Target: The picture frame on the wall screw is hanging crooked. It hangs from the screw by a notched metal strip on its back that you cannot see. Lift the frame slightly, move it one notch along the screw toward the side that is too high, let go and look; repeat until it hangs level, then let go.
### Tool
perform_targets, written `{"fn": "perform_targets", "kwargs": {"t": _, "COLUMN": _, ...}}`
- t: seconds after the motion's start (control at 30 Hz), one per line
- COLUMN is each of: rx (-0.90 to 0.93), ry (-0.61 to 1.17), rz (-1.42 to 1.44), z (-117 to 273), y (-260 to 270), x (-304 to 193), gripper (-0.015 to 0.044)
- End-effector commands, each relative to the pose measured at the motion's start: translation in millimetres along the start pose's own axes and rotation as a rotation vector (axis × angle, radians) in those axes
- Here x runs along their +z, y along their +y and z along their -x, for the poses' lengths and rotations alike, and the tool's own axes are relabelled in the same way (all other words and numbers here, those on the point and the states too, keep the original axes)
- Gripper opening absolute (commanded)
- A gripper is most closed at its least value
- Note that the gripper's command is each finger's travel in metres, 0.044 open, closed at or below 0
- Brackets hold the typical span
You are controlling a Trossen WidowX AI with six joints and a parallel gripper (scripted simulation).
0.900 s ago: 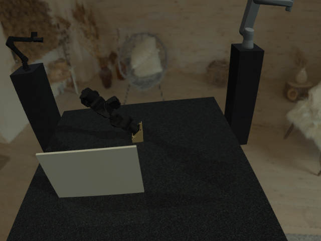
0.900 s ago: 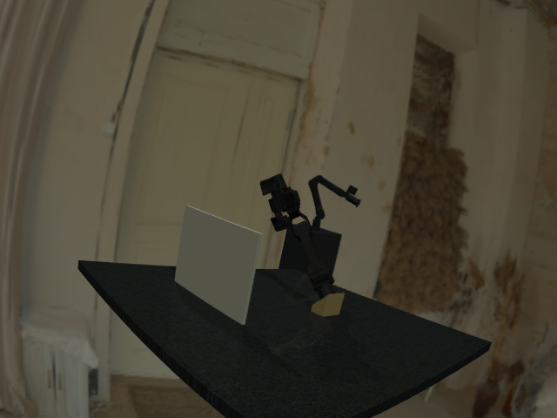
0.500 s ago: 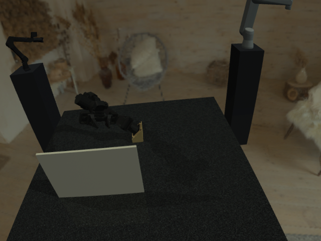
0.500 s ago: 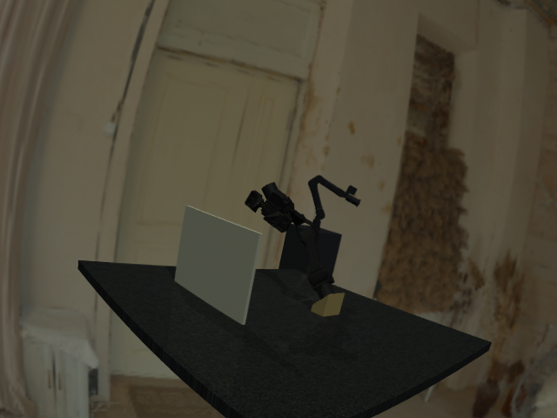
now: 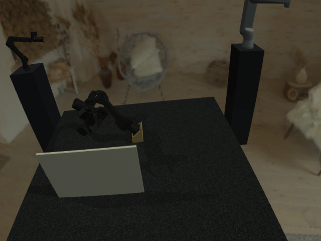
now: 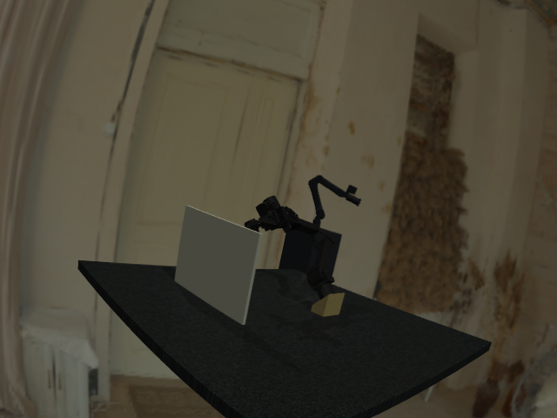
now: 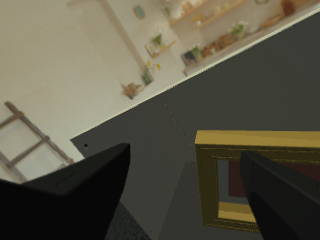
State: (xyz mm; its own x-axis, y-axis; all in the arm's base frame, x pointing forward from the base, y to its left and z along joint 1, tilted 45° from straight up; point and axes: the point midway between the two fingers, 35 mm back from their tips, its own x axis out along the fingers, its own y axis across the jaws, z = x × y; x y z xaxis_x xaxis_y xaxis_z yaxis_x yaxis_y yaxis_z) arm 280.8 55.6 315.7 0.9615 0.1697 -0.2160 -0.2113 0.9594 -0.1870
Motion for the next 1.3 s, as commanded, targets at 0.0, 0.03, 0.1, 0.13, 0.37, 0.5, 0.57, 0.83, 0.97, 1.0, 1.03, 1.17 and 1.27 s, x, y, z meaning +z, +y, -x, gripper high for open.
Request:
{"fn": "perform_targets", "kwargs": {"t": 0.0, "rx": -0.050, "ry": -0.169, "rz": -0.872, "z": 57, "y": -29, "x": -27, "gripper": 0.0260}}
{"fn": "perform_targets", "kwargs": {"t": 0.03, "rx": -0.051, "ry": -0.183, "rz": -0.932, "z": 61, "y": -31, "x": -30, "gripper": 0.0260}}
{"fn": "perform_targets", "kwargs": {"t": 0.1, "rx": -0.050, "ry": -0.216, "rz": -1.051, "z": 68, "y": -33, "x": -35, "gripper": 0.0260}}
{"fn": "perform_targets", "kwargs": {"t": 0.13, "rx": -0.047, "ry": -0.229, "rz": -1.110, "z": 71, "y": -34, "x": -37, "gripper": 0.0260}}
{"fn": "perform_targets", "kwargs": {"t": 0.37, "rx": -0.021, "ry": -0.292, "rz": -1.407, "z": 82, "y": -37, "x": -47, "gripper": 0.0260}}
{"fn": "perform_targets", "kwargs": {"t": 0.5, "rx": -0.021, "ry": -0.292, "rz": -1.407, "z": 82, "y": -37, "x": -47, "gripper": 0.0260}}
{"fn": "perform_targets", "kwargs": {"t": 0.57, "rx": -0.021, "ry": -0.292, "rz": -1.407, "z": 82, "y": -37, "x": -47, "gripper": 0.0260}}
{"fn": "perform_targets", "kwargs": {"t": 0.83, "rx": -0.021, "ry": -0.292, "rz": -1.407, "z": 82, "y": -37, "x": -47, "gripper": 0.0260}}
{"fn": "perform_targets", "kwargs": {"t": 0.97, "rx": -0.021, "ry": -0.292, "rz": -1.407, "z": 82, "y": -37, "x": -47, "gripper": 0.0260}}
{"fn": "perform_targets", "kwargs": {"t": 1.0, "rx": -0.021, "ry": -0.292, "rz": -1.407, "z": 82, "y": -37, "x": -47, "gripper": 0.0260}}
{"fn": "perform_targets", "kwargs": {"t": 1.03, "rx": -0.021, "ry": -0.292, "rz": -1.407, "z": 82, "y": -37, "x": -47, "gripper": 0.0260}}
{"fn": "perform_targets", "kwargs": {"t": 1.17, "rx": -0.021, "ry": -0.292, "rz": -1.407, "z": 82, "y": -37, "x": -47, "gripper": 0.0260}}
{"fn": "perform_targets", "kwargs": {"t": 1.27, "rx": -0.021, "ry": -0.292, "rz": -1.407, "z": 82, "y": -37, "x": -47, "gripper": 0.0260}}
